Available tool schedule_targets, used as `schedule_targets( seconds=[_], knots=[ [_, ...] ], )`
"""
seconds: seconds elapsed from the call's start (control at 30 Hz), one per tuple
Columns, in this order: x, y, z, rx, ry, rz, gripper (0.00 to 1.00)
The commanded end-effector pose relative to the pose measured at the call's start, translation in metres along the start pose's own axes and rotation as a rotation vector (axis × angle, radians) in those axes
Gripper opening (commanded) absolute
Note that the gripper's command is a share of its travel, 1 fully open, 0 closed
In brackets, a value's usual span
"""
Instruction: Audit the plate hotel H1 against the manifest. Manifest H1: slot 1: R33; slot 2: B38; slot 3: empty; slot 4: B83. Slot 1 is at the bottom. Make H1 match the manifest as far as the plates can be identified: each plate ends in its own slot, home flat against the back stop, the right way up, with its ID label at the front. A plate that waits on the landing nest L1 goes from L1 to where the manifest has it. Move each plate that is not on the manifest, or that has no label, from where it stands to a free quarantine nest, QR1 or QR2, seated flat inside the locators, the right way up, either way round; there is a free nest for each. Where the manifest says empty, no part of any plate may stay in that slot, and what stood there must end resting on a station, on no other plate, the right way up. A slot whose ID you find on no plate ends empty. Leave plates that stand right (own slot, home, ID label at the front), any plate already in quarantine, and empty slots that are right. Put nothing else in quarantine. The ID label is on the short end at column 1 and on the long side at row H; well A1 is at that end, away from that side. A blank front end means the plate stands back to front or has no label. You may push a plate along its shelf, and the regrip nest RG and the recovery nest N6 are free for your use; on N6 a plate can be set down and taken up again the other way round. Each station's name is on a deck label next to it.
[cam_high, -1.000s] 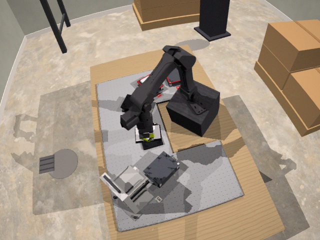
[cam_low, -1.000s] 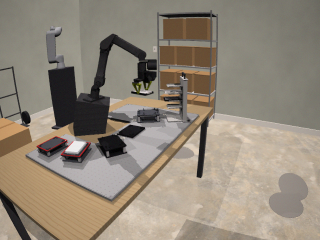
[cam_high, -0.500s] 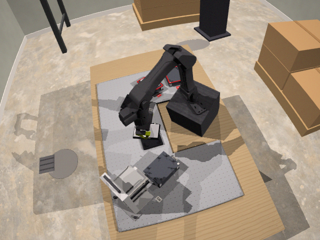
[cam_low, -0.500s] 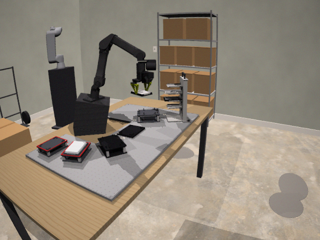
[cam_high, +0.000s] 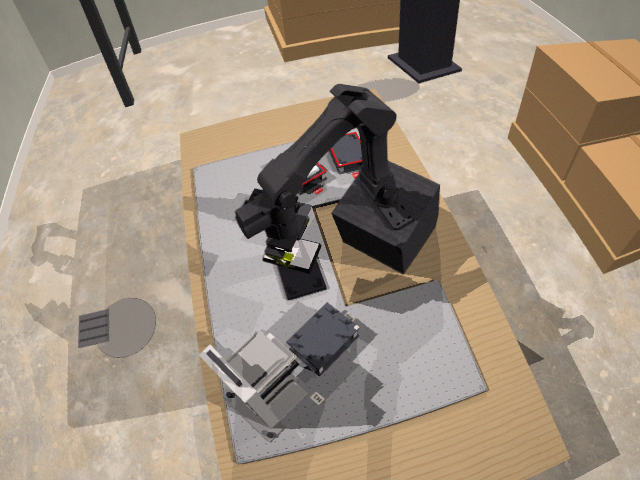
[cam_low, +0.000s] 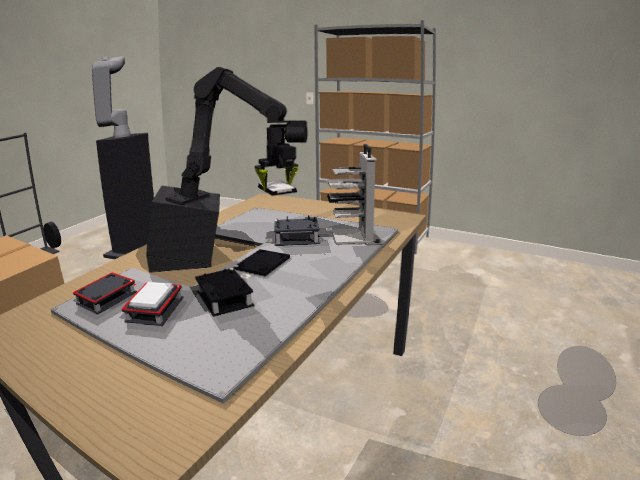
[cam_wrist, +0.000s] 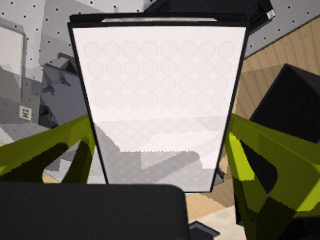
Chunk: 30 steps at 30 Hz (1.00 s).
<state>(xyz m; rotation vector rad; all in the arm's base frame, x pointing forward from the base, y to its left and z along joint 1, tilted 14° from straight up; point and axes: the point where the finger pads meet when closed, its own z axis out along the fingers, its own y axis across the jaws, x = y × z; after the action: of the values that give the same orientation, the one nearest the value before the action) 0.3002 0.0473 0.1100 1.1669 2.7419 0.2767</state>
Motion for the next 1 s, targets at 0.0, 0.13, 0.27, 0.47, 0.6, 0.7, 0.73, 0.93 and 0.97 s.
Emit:
schedule_targets(
  seconds=[0.0, 0.13, 0.27, 0.47, 0.6, 0.7, 0.73, 0.93, 0.97],
  knots=[
    [-0.006, -0.009, -0.005, -0.022, -0.012, 0.072, 0.86],
    [-0.009, -0.014, -0.005, -0.022, -0.012, 0.106, 0.86],
    [-0.014, -0.028, -0.004, -0.014, -0.005, 0.173, 0.86],
    [-0.018, -0.019, -0.011, -0.035, -0.022, 0.258, 0.86],
    [-0.018, -0.020, -0.011, -0.034, -0.023, 0.325, 0.86],
    [-0.018, -0.020, -0.011, -0.035, -0.023, 0.342, 0.86],
    [-0.018, -0.020, -0.011, -0.035, -0.023, 0.358, 0.86],
    [-0.017, -0.043, -0.004, -0.007, -0.002, 0.501, 0.86],
    [-0.019, -0.045, -0.004, -0.009, -0.003, 0.524, 0.86]
  ],
)
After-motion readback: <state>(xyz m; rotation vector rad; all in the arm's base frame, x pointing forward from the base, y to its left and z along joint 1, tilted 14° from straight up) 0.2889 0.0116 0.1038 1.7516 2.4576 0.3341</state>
